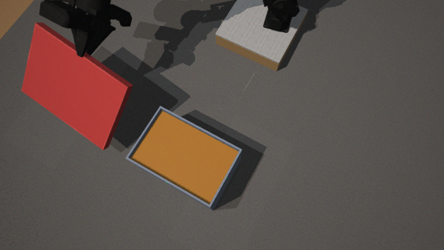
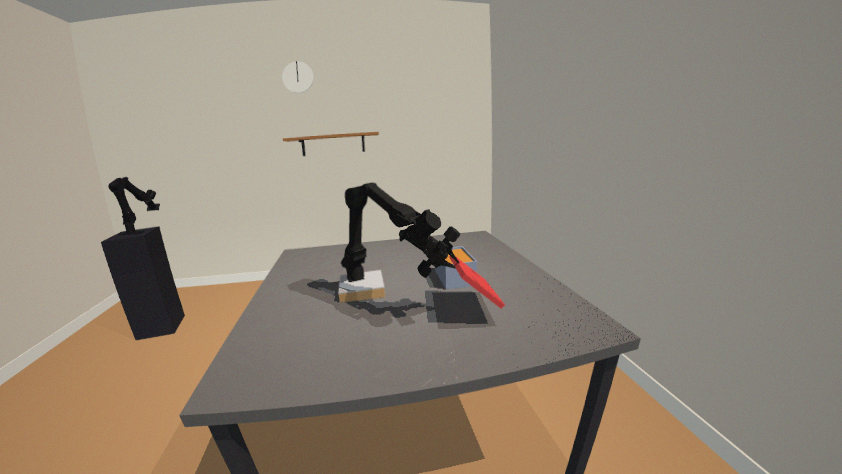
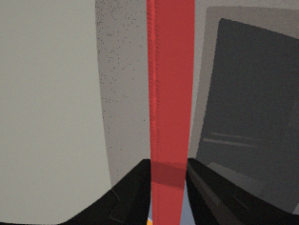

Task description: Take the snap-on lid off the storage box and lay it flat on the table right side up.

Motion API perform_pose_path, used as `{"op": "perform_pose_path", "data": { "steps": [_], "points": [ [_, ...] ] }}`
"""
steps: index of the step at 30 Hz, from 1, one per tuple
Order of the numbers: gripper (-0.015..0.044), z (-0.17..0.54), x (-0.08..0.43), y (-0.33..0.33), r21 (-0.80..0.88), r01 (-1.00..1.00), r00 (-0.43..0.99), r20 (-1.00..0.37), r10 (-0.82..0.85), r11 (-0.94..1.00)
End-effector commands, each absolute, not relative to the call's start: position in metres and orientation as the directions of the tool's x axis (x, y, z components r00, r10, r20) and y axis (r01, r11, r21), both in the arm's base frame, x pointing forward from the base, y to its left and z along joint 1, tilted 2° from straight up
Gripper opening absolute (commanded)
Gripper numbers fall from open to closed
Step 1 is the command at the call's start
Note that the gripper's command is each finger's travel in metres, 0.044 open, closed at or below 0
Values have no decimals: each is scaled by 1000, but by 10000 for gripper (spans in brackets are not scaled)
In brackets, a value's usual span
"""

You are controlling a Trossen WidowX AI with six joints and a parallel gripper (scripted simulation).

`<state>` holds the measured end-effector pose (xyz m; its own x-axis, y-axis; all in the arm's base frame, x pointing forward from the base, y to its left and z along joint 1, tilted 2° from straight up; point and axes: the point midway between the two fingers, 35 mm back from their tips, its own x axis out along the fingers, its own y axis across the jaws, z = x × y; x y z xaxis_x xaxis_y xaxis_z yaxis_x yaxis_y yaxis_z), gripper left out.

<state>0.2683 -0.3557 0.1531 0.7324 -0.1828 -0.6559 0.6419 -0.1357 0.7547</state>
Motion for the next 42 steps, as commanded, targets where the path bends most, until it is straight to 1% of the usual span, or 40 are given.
{"op": "perform_pose_path", "data": {
  "steps": [1, 42],
  "points": [
    [0, 148, 268, -355, 757, 640, 736, -653, -178, -134],
    [0, 115, 268, -355, 757, 640, 736, -653, -178, -134]
  ]
}}
